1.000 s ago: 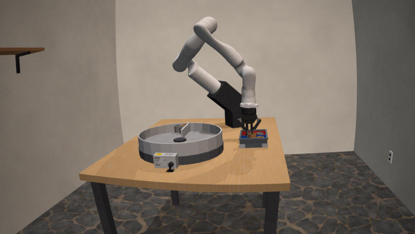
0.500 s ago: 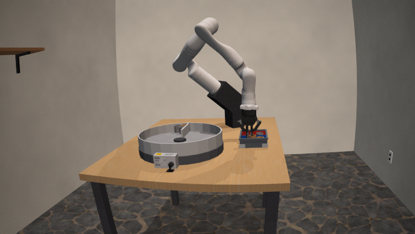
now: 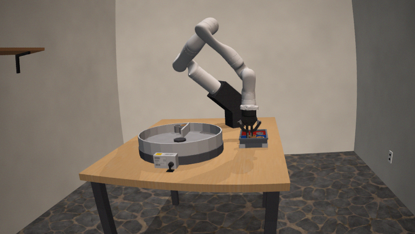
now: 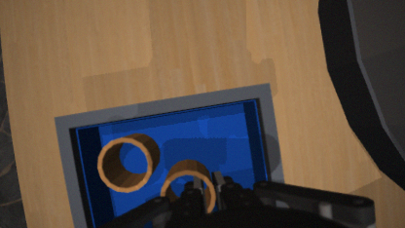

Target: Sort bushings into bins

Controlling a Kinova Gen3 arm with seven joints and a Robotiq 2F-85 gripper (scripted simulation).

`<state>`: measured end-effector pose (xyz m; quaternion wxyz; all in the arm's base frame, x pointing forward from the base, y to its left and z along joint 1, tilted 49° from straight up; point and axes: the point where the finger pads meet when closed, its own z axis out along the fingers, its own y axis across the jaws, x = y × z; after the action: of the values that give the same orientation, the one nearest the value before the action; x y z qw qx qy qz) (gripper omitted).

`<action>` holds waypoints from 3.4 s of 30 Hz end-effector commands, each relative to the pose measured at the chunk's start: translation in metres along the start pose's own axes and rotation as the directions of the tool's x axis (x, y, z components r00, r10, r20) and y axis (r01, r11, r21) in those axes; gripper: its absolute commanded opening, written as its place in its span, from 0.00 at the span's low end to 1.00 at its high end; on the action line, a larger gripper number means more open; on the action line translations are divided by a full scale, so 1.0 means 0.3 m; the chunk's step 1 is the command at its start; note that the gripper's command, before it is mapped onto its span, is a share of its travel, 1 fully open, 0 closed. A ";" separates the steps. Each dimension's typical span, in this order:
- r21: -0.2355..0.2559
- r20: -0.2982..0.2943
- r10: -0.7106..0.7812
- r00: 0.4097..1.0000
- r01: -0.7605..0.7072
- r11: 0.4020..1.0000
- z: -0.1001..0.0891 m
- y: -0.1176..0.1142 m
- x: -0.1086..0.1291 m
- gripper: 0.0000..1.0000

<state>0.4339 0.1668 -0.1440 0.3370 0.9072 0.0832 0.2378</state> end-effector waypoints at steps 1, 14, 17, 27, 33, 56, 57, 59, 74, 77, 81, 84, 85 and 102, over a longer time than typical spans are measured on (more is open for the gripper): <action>0.002 -0.006 -0.004 1.000 0.004 1.000 0.001 0.000 -0.001 0.00; 0.002 -0.004 -0.002 1.000 0.002 1.000 -0.001 -0.001 0.001 0.00; 0.002 -0.006 -0.004 1.000 0.004 1.000 0.001 0.000 -0.001 0.00; 0.003 -0.003 -0.001 1.000 0.001 1.000 -0.004 -0.003 0.003 0.19; 0.003 -0.003 -0.001 1.000 0.001 1.000 -0.004 -0.003 0.003 0.19; 0.003 -0.003 -0.001 1.000 0.001 1.000 -0.004 -0.003 0.003 0.19; 0.003 -0.003 -0.001 1.000 0.001 1.000 -0.004 -0.003 0.003 0.19; 0.003 -0.003 -0.001 1.000 0.001 1.000 -0.004 -0.003 0.003 0.19; 0.003 -0.003 -0.001 1.000 0.001 1.000 -0.004 -0.003 0.003 0.19; 0.003 -0.003 -0.001 1.000 0.001 1.000 -0.004 -0.003 0.003 0.19; 0.003 -0.003 -0.001 1.000 0.001 1.000 -0.004 -0.003 0.003 0.19; 0.003 -0.003 -0.001 1.000 0.001 1.000 -0.004 -0.003 0.003 0.19; 0.003 -0.003 -0.001 1.000 0.001 1.000 -0.004 -0.003 0.003 0.19; 0.002 -0.005 -0.002 1.000 0.002 1.000 -0.009 -0.004 0.002 0.19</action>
<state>0.4342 0.1674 -0.1438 0.3364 0.9071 0.0840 0.2386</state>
